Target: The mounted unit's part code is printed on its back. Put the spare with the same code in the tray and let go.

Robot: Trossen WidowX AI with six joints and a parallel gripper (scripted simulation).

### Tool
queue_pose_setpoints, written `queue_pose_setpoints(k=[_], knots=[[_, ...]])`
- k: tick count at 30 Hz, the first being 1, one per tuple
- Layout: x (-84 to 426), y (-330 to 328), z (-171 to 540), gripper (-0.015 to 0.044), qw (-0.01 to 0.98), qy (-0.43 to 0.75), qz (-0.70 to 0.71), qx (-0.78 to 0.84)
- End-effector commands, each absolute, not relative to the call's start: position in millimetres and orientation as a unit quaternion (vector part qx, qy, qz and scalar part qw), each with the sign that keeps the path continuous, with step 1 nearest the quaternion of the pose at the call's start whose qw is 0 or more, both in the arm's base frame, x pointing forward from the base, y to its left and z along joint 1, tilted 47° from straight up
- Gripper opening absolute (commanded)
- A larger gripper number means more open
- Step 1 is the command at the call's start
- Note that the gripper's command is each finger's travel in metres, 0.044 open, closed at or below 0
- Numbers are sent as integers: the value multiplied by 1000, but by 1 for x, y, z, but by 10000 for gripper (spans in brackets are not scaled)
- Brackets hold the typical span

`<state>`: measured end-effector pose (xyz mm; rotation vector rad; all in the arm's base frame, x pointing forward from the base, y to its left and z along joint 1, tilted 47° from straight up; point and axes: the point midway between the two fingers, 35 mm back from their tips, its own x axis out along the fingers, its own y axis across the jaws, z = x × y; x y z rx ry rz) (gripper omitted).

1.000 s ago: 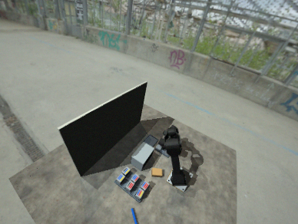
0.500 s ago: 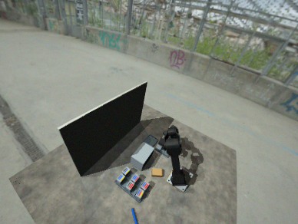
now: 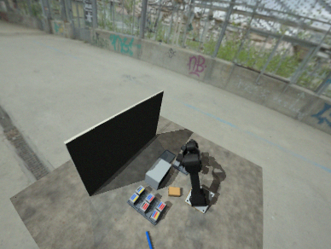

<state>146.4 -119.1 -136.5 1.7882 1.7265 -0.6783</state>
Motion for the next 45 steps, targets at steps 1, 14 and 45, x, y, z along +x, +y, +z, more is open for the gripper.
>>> queue_pose_setpoints(k=[1, 14, 45], knots=[[147, -119, -137, 0, 279, 643, -253, 667], [144, -170, -89, 0, 277, 643, -254, 668], [142, -219, -49, 0, 277, 642, -255, 668]])
